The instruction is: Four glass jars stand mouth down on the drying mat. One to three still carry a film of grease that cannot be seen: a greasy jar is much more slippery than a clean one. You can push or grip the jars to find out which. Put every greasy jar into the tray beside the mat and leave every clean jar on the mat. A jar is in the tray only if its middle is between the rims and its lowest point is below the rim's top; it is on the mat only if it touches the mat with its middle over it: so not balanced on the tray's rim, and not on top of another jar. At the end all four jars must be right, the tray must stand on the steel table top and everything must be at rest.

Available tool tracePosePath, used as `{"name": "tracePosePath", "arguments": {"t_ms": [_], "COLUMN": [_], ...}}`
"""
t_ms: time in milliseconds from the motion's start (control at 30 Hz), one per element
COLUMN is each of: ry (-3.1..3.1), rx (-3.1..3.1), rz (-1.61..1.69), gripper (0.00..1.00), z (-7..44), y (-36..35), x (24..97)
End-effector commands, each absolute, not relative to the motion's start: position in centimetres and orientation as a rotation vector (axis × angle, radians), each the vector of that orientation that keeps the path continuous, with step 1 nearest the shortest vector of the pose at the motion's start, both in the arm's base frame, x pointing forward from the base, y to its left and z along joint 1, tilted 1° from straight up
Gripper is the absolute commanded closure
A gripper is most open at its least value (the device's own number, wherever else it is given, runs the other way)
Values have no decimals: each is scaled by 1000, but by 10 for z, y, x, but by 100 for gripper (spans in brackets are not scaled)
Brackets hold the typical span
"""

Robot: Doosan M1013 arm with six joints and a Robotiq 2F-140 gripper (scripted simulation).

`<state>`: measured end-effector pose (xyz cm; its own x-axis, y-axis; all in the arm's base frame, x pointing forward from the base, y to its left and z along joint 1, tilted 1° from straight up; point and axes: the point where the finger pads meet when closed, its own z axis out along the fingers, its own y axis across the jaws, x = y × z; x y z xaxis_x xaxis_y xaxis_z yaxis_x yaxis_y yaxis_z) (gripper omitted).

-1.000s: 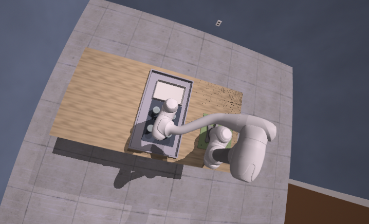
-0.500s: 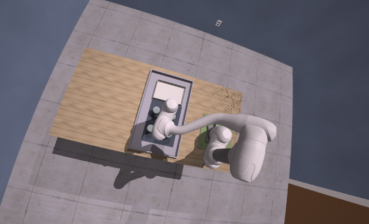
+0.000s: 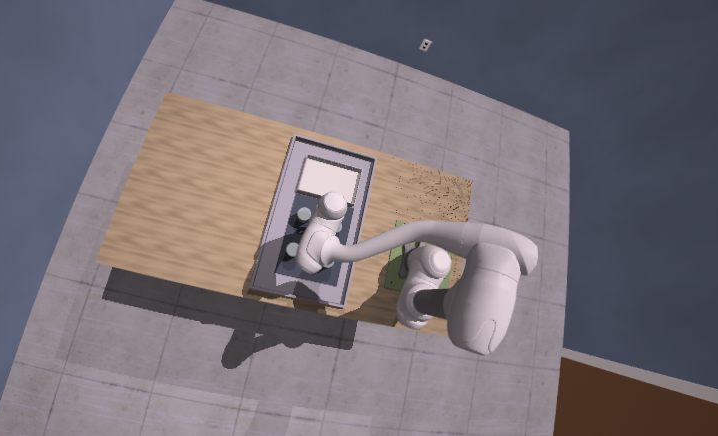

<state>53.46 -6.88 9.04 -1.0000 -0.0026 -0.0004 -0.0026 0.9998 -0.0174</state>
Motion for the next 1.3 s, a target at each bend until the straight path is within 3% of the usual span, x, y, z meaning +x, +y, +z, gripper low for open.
{"name": "tracePosePath", "arguments": {"t_ms": [0,1267], "ry": [3141,3141], "rx": [-13,-13], "rz": [-25,-25], "gripper": [100,100], "z": [89,89], "y": [-69,-69], "x": [531,526]}}
